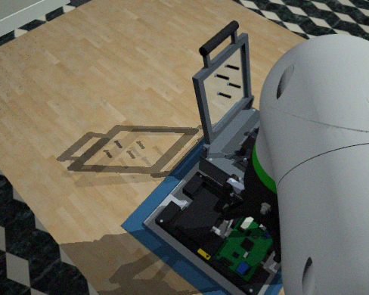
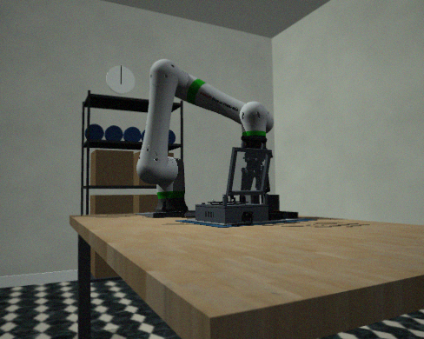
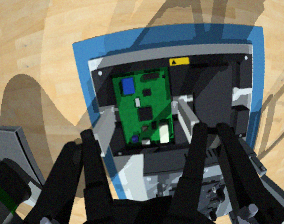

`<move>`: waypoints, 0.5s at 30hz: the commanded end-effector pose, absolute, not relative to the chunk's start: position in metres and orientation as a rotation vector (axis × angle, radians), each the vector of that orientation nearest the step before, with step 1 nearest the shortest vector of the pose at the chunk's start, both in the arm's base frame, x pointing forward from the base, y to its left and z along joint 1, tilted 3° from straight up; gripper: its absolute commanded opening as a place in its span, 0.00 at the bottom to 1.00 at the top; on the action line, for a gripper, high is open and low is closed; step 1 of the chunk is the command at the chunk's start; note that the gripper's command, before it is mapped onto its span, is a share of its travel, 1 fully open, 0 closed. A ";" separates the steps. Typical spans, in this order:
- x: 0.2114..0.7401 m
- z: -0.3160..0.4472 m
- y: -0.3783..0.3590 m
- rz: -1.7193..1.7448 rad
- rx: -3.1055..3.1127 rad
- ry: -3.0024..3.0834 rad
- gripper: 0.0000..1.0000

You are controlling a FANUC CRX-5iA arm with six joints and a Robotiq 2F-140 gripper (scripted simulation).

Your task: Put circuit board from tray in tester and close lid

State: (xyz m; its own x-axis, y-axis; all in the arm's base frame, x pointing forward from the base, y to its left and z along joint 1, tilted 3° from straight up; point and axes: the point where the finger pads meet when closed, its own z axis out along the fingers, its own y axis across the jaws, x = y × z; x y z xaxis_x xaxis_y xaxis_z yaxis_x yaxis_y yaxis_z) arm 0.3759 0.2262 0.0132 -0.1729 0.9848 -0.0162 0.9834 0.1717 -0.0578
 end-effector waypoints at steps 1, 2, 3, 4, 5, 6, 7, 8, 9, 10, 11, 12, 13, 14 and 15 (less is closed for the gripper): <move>0.376 0.012 0.226 0.085 -2.004 -2.386 0.58; 0.376 0.011 0.226 0.085 -2.004 -2.386 0.58; 0.376 0.011 0.226 0.085 -2.004 -2.386 0.58; 0.376 0.010 0.226 0.085 -2.004 -2.386 0.58; 0.376 0.009 0.226 0.085 -2.004 -2.386 0.58; 0.376 0.009 0.226 0.085 -2.004 -2.386 0.58; 0.376 0.008 0.226 0.085 -2.004 -2.386 0.58; 0.376 0.008 0.226 0.085 -2.004 -2.386 0.58; 0.376 0.007 0.226 0.085 -2.004 -2.386 0.58; 0.376 0.006 0.226 0.085 -2.004 -2.386 0.58; 0.376 0.006 0.226 0.085 -2.004 -2.386 0.58; 0.376 0.005 0.226 0.085 -2.004 -2.386 0.58; 0.376 0.005 0.226 0.085 -2.004 -2.386 0.58; 0.376 0.005 0.226 0.085 -2.004 -2.386 0.58; 0.376 0.005 0.226 0.085 -2.004 -2.386 0.58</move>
State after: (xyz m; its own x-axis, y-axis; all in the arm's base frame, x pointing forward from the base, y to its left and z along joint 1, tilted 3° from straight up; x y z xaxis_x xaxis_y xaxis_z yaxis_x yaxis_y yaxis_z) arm 0.3754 0.2260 0.0052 -0.1729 0.9848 -0.0162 0.9834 0.1717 -0.0578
